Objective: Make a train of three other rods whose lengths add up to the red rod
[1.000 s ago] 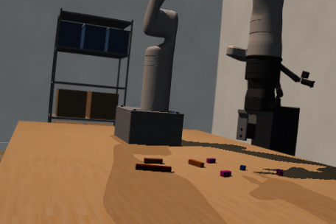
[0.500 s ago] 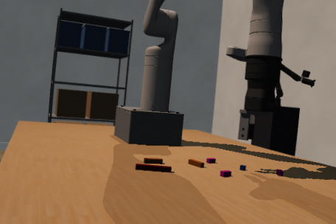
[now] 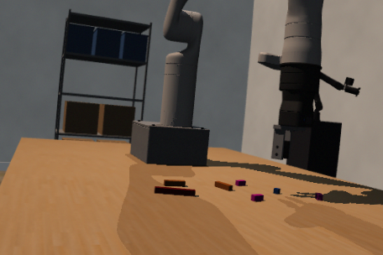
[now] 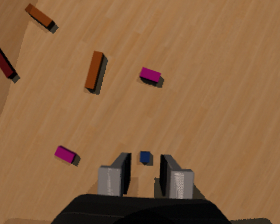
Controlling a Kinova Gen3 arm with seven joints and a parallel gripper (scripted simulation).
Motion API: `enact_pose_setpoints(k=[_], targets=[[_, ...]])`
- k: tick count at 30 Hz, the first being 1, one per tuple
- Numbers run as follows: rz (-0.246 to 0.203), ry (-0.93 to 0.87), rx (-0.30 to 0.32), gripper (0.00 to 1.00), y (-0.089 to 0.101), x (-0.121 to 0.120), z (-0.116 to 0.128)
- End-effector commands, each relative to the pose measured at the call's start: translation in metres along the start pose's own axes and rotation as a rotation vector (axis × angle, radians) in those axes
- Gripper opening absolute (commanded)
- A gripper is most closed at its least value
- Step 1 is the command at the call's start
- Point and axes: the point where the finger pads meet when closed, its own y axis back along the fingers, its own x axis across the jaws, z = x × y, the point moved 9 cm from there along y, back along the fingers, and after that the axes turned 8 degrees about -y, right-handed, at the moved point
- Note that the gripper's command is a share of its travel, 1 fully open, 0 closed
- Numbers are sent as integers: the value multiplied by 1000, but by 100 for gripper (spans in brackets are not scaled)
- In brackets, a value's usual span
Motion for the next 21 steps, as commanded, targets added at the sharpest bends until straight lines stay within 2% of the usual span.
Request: enact_pose_setpoints(k=[1, 21], targets=[[0, 0, -2, 54, 1, 0, 0], [0, 1, 0, 54, -10, 0, 1]])
